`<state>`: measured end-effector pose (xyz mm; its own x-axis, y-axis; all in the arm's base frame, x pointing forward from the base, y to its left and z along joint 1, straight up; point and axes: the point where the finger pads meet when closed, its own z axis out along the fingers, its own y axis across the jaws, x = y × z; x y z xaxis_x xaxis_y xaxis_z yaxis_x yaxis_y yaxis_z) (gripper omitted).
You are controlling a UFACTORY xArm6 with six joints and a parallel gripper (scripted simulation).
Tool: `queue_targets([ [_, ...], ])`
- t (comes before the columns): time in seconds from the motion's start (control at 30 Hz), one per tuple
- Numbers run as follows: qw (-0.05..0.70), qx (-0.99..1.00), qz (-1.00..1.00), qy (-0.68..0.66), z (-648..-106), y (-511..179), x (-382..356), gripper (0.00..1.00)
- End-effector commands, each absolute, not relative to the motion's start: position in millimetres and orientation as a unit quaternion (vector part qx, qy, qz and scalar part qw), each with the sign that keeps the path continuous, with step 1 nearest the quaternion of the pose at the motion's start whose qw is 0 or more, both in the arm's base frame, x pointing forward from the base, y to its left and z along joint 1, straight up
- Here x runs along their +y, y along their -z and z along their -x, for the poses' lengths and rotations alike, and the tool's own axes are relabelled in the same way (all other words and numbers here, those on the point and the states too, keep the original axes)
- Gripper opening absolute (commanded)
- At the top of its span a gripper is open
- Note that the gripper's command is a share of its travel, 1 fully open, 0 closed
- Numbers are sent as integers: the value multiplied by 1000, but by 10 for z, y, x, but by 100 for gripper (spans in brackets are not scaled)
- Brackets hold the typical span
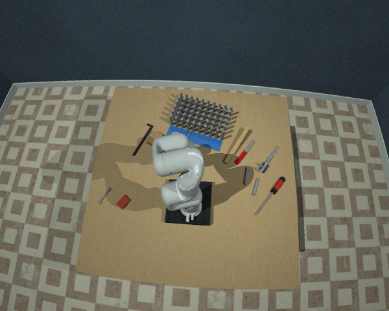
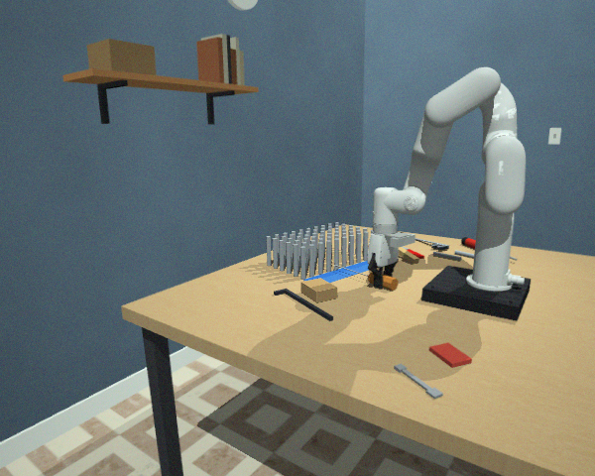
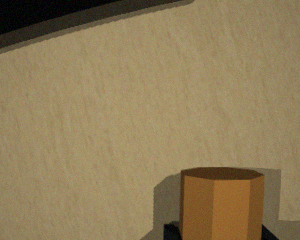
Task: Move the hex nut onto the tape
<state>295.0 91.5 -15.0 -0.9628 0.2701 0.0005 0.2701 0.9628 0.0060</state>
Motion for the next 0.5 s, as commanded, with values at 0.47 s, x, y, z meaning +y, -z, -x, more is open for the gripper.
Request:
queue_targets([
  [0.47,2,991,-136,-4,-2788,141,968,0],
])
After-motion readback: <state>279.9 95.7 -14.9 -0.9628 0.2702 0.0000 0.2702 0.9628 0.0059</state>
